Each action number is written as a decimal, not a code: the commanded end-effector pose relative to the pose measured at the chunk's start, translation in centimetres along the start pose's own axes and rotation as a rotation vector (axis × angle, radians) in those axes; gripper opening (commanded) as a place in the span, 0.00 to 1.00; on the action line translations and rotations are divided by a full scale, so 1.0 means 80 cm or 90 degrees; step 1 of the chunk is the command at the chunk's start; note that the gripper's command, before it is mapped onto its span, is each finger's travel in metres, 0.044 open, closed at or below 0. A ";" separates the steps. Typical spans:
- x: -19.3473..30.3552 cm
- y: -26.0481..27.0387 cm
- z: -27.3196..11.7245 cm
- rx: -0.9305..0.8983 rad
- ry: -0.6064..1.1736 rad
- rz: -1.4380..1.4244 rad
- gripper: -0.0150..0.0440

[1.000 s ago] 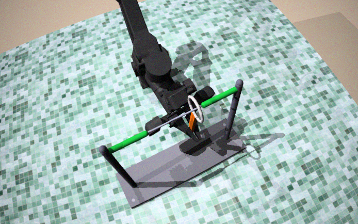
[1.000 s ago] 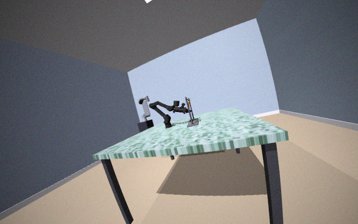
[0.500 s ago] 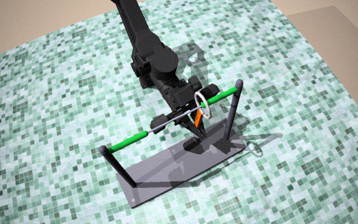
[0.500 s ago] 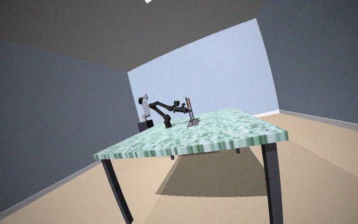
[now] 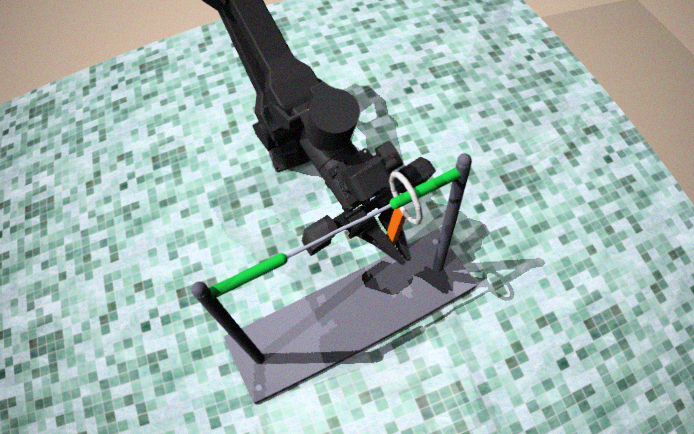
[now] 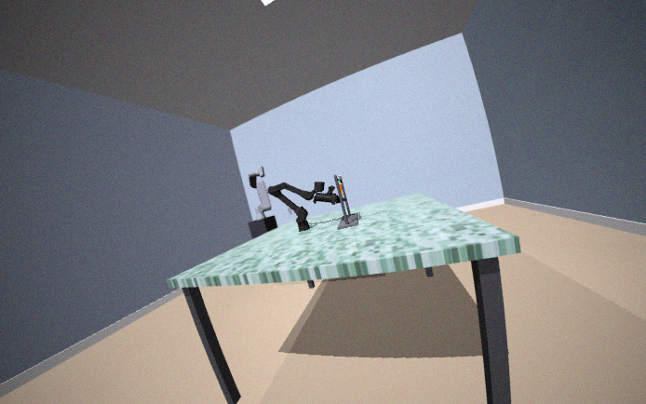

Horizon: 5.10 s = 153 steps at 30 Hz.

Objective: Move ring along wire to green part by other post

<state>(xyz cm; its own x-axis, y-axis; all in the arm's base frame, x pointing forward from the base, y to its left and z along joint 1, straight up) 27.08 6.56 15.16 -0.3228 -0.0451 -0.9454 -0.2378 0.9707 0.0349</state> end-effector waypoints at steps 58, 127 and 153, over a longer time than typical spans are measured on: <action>0.023 0.004 0.008 0.002 0.000 0.002 0.00; 0.023 0.004 0.008 0.002 0.000 0.002 0.00; 0.023 0.004 0.008 0.002 0.000 0.002 0.00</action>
<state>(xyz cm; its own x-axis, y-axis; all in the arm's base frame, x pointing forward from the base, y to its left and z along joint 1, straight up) 27.07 6.99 13.35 -0.3214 -0.0443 -0.9459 -0.2401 0.9701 0.0362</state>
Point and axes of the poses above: the point midway between the two fingers, 35 mm back from their tips, its own z axis out along the fingers, its own y axis across the jaws, x = y × z, the point moved 2 cm from there along -z, back along the fingers, and after that the axes turned 1 degree about z, right-handed, at the moved point
